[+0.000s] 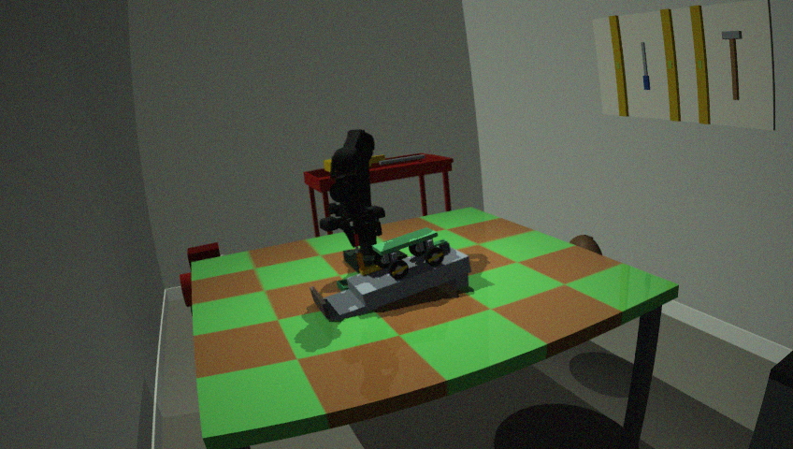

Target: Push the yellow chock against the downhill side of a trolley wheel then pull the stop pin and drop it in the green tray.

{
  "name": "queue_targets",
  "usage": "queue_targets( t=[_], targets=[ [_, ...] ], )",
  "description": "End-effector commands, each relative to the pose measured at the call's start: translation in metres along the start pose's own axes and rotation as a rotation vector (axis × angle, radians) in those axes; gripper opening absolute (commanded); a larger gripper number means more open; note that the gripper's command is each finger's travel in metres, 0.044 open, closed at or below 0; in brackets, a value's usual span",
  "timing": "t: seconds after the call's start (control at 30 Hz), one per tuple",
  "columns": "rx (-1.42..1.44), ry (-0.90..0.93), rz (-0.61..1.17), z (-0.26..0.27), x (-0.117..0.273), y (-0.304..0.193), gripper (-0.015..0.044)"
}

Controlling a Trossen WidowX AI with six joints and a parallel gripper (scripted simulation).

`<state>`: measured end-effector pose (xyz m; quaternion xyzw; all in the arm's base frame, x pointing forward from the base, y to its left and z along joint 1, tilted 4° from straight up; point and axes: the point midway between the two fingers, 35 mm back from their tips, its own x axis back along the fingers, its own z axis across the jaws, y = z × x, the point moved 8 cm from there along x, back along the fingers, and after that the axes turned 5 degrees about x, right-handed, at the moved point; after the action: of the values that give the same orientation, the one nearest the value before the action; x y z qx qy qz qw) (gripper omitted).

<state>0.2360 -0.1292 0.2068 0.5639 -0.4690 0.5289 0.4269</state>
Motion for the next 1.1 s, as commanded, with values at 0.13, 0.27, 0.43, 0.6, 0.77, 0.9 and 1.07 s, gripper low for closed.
queue_targets(
  t=[0.13,0.27,0.43,0.6,0.77,0.9,1.07],
  targets=[
    [-0.036,0.016,0.002,-0.002,0.0,0.003,0.0],
    [-0.064,0.02,-0.003,-0.004,-0.009,0.013,0.0],
    [-0.089,0.023,-0.008,-0.007,-0.018,0.023,0.0],
    [-0.089,0.036,-0.011,-0.008,-0.02,0.023,0.0],
    [-0.088,0.115,-0.025,-0.011,-0.031,0.022,0.0],
    [-0.088,0.163,-0.031,-0.011,-0.043,0.023,0.0],
    [-0.089,0.192,-0.034,-0.005,-0.061,0.025,0.0]
  ],
)
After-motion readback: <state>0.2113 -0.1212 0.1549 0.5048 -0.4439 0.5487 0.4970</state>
